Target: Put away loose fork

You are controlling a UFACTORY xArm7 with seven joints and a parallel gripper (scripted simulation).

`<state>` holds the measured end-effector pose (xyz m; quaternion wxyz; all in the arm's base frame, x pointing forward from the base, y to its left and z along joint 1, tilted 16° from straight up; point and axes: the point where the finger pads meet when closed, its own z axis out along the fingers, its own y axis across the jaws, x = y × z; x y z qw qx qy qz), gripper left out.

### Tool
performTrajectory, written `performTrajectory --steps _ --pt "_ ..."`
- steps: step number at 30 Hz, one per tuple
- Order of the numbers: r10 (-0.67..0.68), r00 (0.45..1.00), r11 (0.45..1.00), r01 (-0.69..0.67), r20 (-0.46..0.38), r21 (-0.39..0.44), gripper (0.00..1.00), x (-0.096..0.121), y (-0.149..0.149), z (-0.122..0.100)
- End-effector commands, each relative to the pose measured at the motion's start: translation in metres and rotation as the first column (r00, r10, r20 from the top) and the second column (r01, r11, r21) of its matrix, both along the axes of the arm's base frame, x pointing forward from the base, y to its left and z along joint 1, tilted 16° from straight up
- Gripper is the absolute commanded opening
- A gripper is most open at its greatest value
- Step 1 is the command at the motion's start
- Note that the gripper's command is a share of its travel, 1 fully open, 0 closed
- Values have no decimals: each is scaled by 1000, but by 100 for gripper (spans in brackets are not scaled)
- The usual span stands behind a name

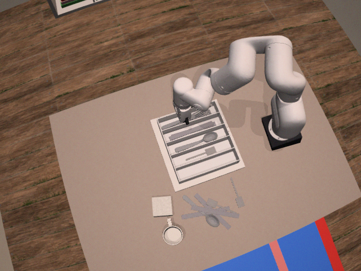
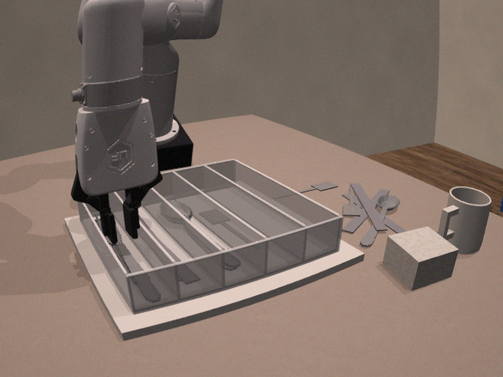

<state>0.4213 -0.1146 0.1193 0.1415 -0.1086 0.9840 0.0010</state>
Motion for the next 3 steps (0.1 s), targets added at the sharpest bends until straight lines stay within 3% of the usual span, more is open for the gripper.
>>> performTrajectory --steps 1,3 --pt "-1 1000 1000 1 3 -1 24 -5 -1 22" --pt "-1 1000 1000 1 3 -1 24 -8 -1 32"
